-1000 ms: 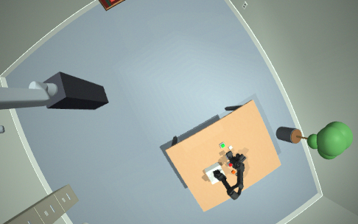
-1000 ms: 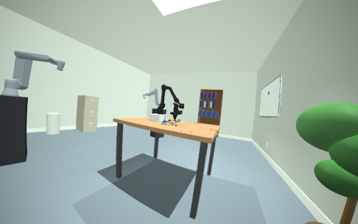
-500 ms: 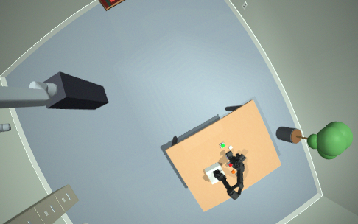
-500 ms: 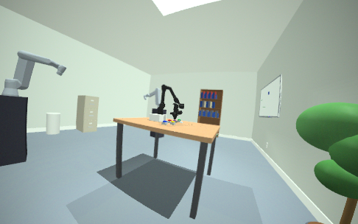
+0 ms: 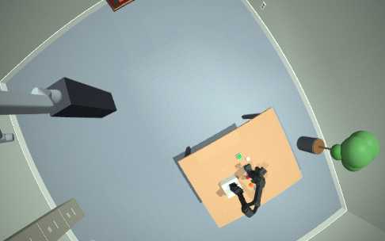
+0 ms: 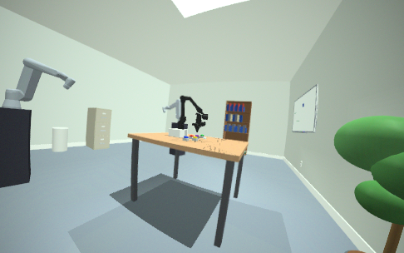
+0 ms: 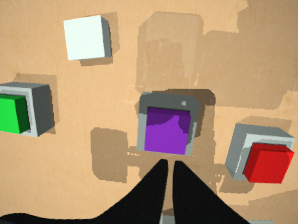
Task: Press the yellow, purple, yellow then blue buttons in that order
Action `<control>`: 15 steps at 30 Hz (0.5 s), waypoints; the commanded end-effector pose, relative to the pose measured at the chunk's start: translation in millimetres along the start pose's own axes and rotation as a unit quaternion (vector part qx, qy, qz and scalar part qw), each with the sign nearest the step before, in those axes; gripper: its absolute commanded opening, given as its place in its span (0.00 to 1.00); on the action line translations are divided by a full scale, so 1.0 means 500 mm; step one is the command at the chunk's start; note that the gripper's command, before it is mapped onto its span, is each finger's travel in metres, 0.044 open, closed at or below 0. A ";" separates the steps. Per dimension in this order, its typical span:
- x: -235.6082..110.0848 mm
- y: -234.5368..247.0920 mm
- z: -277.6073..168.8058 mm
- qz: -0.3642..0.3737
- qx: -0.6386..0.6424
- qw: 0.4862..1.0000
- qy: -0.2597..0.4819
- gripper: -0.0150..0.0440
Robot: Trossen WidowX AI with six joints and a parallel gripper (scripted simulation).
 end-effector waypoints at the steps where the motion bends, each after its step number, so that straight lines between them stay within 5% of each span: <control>1: -0.085 0.001 0.007 0.003 0.003 1.000 -0.012 0.29; 8: -0.107 -0.011 0.012 0.003 0.003 1.000 -0.012 0.29; 15: -0.116 -0.169 0.073 -0.001 0.003 1.000 -0.014 0.29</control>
Point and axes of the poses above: the point midway between the two fingers, 35 mm back from their tips, its own x axis out along the fingers, its own y axis across the jaws, z = x × y, the point moved 1 cm from there along -x, back along the fingers, and after that the axes turned 11 degrees about -x, right-handed, at the moved point
